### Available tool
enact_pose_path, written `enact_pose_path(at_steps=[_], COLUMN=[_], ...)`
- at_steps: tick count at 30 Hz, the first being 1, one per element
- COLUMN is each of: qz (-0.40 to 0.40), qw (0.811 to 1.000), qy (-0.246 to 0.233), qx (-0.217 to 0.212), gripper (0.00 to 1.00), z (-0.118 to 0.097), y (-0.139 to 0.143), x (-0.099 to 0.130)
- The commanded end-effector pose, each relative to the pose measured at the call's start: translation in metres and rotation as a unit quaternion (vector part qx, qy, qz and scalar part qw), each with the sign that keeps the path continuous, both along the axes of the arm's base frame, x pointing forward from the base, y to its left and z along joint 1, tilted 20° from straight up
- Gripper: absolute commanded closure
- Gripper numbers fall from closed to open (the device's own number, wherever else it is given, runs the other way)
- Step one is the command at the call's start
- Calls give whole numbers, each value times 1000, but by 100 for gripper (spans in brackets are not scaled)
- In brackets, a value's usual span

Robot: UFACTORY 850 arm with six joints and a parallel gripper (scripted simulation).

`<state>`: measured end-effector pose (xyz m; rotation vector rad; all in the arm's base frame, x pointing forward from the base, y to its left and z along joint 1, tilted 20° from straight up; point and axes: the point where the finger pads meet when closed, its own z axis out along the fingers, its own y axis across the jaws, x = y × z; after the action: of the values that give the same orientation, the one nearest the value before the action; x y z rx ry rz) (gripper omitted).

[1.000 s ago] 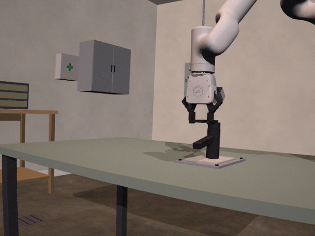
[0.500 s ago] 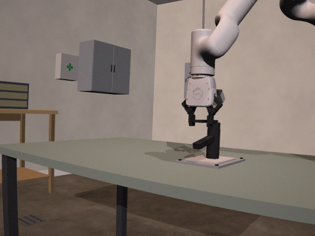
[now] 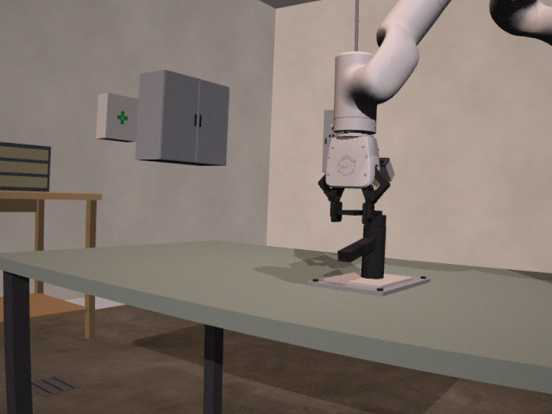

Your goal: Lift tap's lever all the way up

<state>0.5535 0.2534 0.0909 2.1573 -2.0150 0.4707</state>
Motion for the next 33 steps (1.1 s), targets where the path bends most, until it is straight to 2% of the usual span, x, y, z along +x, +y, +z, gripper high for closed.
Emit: enact_pose_path(at_steps=[1, 2, 3, 33], qz=[0, 0, 0, 0], qw=[1000, 1000, 1000, 1000], qy=[-1, -1, -1, -1], qx=[1, 1, 1, 1], gripper=[29, 29, 100, 100], z=[1, 1, 1, 1], y=[1, 1, 1, 1], x=[1, 1, 1, 1])
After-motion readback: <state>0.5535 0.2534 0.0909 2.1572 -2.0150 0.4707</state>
